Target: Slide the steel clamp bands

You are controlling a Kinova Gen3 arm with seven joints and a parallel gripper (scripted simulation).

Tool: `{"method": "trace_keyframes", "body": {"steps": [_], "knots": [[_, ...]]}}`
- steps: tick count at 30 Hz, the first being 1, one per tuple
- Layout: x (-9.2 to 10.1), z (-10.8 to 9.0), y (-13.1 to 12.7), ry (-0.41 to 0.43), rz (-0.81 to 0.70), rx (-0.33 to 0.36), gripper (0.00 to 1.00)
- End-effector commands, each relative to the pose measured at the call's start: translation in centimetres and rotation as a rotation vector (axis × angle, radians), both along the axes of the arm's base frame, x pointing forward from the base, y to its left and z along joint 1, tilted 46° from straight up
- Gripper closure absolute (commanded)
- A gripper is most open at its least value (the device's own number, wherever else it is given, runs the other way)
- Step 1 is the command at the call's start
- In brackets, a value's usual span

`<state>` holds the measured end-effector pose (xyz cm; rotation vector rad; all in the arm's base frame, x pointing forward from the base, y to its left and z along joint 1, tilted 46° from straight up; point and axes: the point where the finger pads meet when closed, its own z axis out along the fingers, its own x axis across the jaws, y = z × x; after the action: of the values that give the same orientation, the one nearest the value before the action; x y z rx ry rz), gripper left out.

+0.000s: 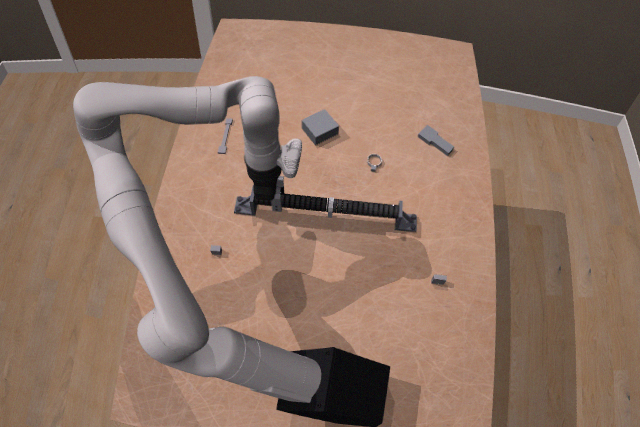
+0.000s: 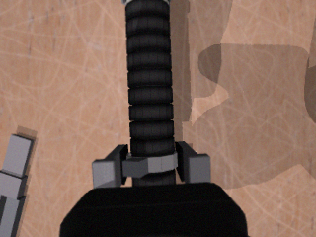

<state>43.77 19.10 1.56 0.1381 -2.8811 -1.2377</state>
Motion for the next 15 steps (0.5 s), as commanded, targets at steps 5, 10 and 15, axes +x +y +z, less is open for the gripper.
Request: {"method": "trace_keyframes", "body": {"steps": [5,10,15], "knots": [[0.2,-1.6,-1.6,0.006,-0.009,-0.003,0.25],[0.2,-2.1,-2.1,0.006,-0.009,-0.003,0.25],[0.3,-2.9,-2.9,0.006,-0.009,-0.003,0.25]]}}
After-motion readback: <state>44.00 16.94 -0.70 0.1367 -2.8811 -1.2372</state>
